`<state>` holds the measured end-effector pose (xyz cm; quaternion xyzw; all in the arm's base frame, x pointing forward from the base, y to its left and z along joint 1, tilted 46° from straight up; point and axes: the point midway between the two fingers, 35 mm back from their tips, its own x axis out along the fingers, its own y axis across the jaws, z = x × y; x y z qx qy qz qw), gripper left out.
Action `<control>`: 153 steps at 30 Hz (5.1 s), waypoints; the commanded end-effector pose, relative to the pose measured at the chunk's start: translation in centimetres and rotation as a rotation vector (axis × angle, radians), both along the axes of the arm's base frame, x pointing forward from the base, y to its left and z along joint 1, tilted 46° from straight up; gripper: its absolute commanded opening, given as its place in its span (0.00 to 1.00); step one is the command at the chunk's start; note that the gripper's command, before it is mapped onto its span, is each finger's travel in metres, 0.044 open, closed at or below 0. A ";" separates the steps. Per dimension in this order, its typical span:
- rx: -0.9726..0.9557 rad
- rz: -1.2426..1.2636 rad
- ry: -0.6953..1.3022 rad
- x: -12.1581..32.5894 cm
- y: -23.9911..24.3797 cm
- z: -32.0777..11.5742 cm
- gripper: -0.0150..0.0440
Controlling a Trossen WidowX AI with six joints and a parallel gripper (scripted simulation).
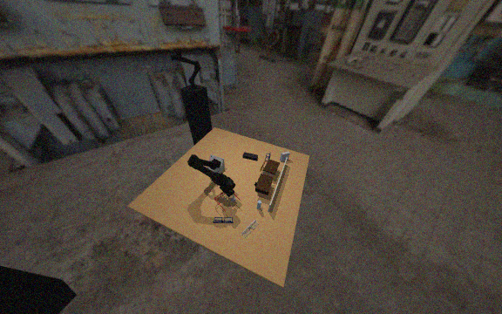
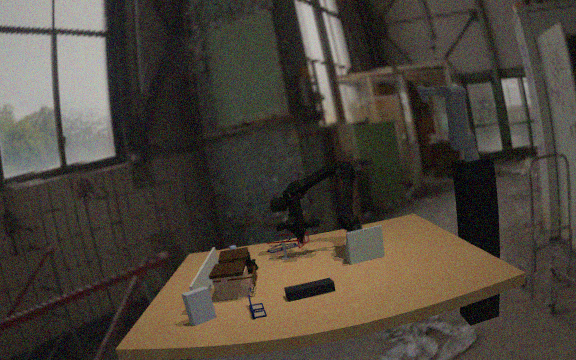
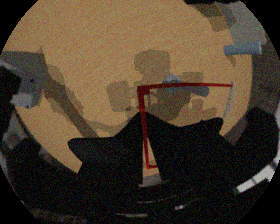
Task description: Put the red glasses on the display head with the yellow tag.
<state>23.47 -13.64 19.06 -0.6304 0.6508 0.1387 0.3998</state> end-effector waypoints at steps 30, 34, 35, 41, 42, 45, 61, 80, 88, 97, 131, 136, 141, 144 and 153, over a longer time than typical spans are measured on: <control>0.003 -0.001 -0.003 -0.2 4.9 3.1 0.25; 0.003 -0.003 -0.006 -0.2 5.2 3.3 0.25; 0.005 -0.008 -0.011 -0.1 5.3 3.2 0.25; 0.027 -0.081 -0.086 1.7 6.6 2.1 0.25; 0.032 -0.096 -0.101 2.0 7.0 1.9 0.25; 0.044 -0.141 -0.147 2.9 7.9 1.1 0.25; 0.097 -0.389 -0.388 7.0 13.5 -3.7 0.25; 0.130 -0.681 -0.687 8.9 20.9 -10.9 0.25; 0.134 -0.733 -0.745 8.9 22.2 -12.3 0.25; 0.135 -0.734 -0.744 9.1 21.7 -12.9 0.25; 0.137 -0.734 -0.744 9.8 19.6 -15.2 0.25; 0.137 -0.733 -0.744 9.9 19.3 -15.5 0.25; 0.137 -0.733 -0.744 9.9 18.9 -15.9 0.25; 0.137 -0.733 -0.744 9.9 18.7 -16.1 0.25; 0.137 -0.733 -0.745 10.0 18.1 -16.6 0.25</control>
